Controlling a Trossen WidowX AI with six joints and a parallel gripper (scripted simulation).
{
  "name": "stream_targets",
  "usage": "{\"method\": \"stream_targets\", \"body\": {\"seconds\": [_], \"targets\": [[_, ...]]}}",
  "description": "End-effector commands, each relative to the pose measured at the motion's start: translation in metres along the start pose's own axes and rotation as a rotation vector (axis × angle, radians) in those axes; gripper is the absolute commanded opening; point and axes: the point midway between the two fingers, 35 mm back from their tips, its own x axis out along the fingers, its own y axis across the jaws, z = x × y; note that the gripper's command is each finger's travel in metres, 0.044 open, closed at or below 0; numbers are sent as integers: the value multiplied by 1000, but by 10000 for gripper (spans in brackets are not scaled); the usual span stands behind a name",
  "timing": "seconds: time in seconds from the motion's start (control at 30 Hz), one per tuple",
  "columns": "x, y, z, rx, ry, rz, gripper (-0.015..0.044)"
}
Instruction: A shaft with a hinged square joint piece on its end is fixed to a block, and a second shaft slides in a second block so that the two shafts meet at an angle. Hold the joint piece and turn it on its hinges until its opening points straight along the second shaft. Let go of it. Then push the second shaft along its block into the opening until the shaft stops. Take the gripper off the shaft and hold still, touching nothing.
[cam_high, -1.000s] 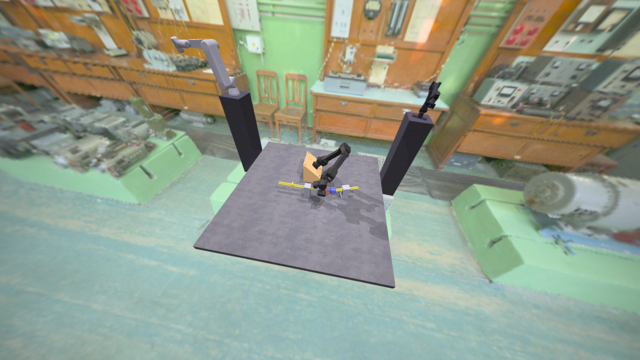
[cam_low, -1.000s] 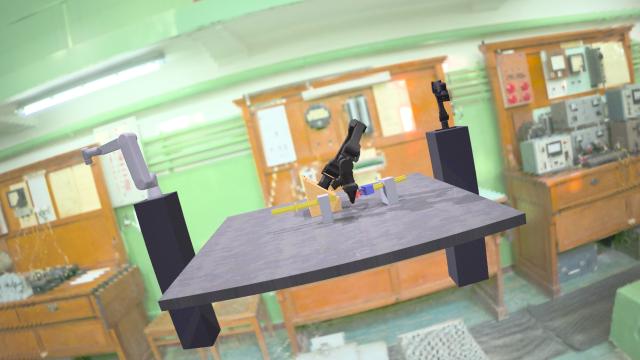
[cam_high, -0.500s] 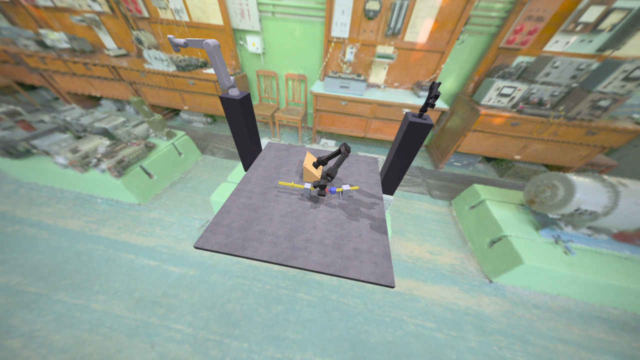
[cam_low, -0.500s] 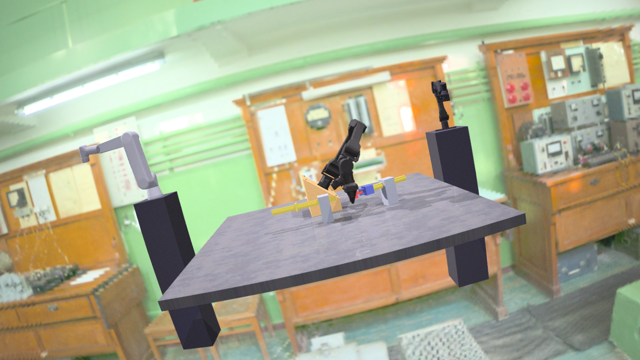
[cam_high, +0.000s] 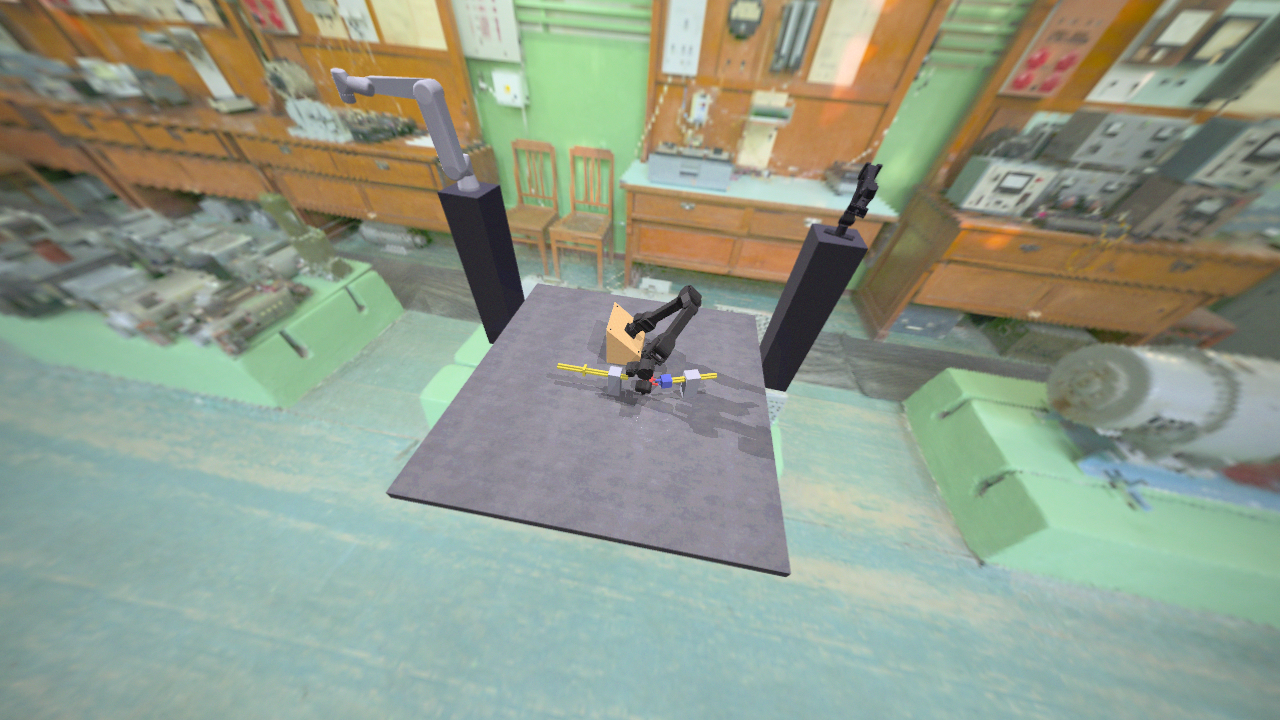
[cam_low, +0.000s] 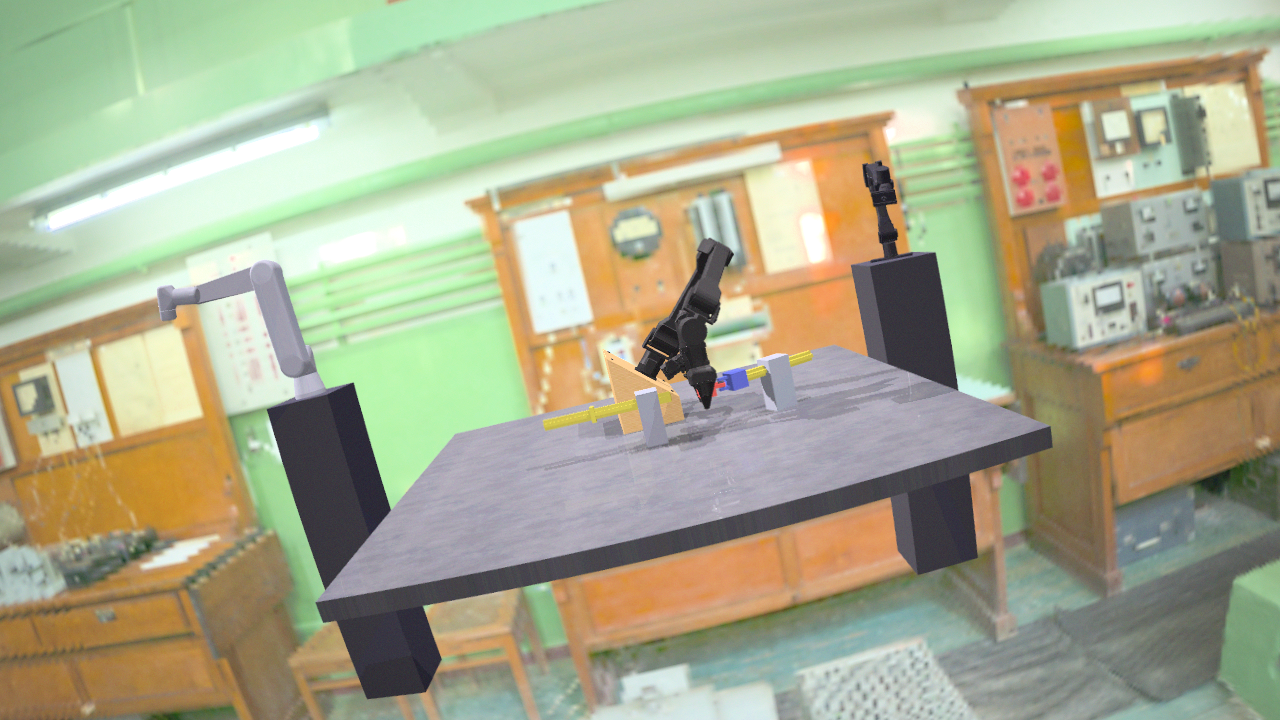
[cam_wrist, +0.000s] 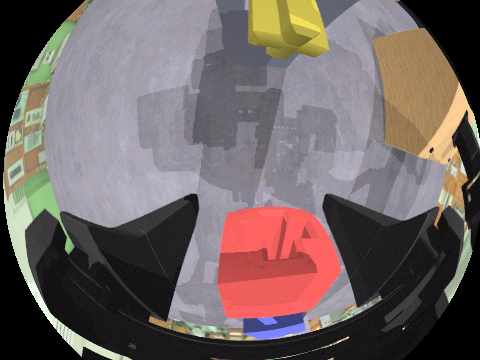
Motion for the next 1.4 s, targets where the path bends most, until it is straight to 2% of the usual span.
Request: {"method": "stream_targets", "body": {"seconds": [0.0, 0.33, 0.5, 0.77, 1.37], "targets": [[0, 0, 0, -1, 1, 0, 440], [0, 0, 0, -1, 1, 0, 440], [-27, -1, 2, -4, 76, 5, 440], [-28, 0, 2, -10, 80, 8, 440], [-81, 8, 5, -598, 34, 31, 440]]}}
